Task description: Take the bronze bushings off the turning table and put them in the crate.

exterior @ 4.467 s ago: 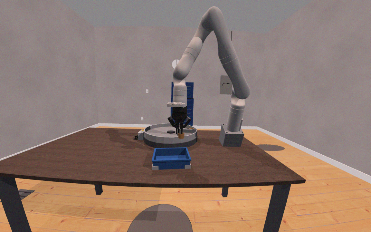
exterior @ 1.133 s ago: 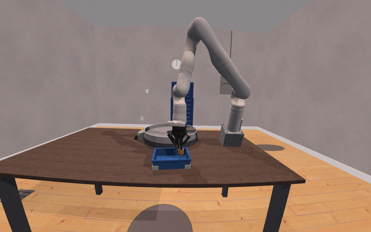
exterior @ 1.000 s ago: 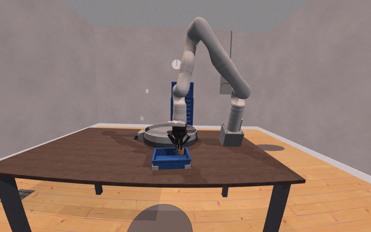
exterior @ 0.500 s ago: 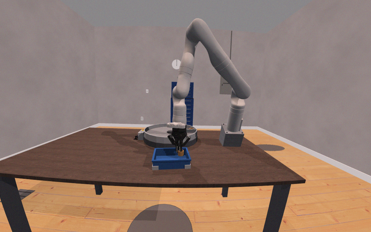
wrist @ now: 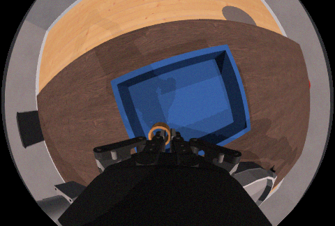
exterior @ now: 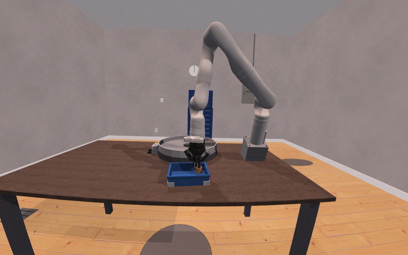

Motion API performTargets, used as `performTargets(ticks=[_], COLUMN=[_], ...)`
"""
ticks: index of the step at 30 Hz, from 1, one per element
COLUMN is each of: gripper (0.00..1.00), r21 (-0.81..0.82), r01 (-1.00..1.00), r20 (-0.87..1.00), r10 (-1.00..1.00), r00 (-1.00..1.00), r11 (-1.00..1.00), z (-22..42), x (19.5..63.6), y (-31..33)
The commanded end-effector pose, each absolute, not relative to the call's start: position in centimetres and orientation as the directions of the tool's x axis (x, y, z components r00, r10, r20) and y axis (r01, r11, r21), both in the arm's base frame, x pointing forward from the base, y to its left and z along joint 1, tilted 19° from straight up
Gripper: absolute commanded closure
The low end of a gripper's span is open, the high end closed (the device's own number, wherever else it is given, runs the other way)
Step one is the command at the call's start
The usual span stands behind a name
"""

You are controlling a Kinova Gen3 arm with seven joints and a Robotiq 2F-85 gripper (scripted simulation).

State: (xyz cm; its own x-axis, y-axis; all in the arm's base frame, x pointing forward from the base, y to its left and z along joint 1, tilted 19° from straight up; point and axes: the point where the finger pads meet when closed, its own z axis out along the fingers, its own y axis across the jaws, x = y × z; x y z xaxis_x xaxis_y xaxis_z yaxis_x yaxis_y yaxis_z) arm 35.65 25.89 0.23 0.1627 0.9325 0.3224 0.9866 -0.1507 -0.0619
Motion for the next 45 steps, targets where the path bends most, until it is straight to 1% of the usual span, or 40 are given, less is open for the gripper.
performTargets(ticks=[1,39,40,45], gripper=[1.00,1.00,0.84,0.84], r21=[-0.062,-0.063,-0.063,-0.063], r01=[0.987,0.987,0.987,0.987], r20=[0.323,0.322,0.322,0.322], r10=[0.933,0.933,0.933,0.933], r00=[0.162,0.162,0.162,0.162], r11=[-0.150,-0.150,-0.150,-0.150], z=[0.2,-0.9,-0.9,-0.9], x=[35.7,35.7,35.7,35.7], y=[25.9,26.3,26.3,26.3])
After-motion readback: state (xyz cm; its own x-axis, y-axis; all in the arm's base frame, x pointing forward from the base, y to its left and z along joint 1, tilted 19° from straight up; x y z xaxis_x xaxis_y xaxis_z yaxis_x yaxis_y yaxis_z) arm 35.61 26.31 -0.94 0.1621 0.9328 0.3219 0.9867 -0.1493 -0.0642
